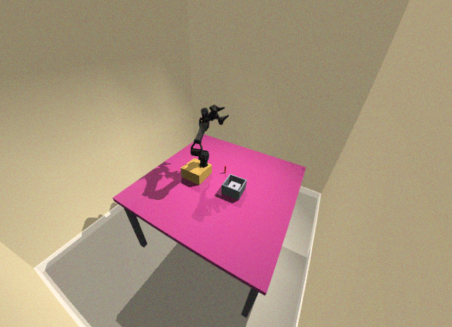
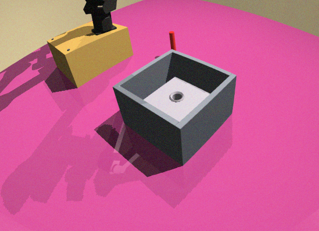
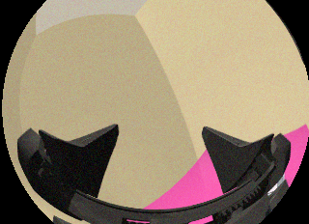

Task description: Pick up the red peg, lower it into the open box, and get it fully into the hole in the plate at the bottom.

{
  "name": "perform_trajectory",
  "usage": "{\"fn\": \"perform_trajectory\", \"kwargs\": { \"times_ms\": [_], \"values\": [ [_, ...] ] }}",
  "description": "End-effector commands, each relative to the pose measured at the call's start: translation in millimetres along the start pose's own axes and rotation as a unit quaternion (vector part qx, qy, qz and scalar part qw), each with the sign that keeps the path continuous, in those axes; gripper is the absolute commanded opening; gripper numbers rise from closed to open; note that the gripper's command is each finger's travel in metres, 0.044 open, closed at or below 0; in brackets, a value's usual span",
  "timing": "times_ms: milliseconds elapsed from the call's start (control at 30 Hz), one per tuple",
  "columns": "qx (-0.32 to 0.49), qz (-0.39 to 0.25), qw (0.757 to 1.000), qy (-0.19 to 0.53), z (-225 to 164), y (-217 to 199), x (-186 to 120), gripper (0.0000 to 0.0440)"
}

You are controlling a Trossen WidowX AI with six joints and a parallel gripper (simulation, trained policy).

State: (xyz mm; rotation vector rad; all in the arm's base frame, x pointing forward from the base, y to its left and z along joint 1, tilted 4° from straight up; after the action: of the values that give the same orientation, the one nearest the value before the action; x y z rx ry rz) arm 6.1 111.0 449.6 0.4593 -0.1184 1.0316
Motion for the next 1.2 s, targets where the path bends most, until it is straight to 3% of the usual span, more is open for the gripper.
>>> {"fn": "perform_trajectory", "kwargs": {
  "times_ms": [0,300,633,900,1167],
  "values": [
    [-0.017,-0.016,1.0,0.008,-12.9,4.9,13.3,0.044],
    [-0.058,-0.076,0.993,0.071,-63.0,-6.5,56.0,0.044],
    [-0.045,-0.165,0.969,0.176,-115.5,-53.4,88.4,0.044],
    [0.008,-0.251,0.93,0.267,-152.1,-99.5,93.5,0.044],
    [0.071,-0.338,0.872,0.346,-184.4,-136.7,82.3,0.044]
  ]
}}
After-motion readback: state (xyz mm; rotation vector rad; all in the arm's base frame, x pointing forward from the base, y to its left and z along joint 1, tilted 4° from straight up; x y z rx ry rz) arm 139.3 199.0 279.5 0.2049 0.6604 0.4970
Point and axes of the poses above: the point midway between the two fingers, 35 mm back from their tips, its own x axis out along the fingers, its own y axis across the jaws, z = x × y, the point moved 8 cm from there along -x, back along the fingers, and after that the axes turned 10 degrees about -x, right-handed, at the moved point
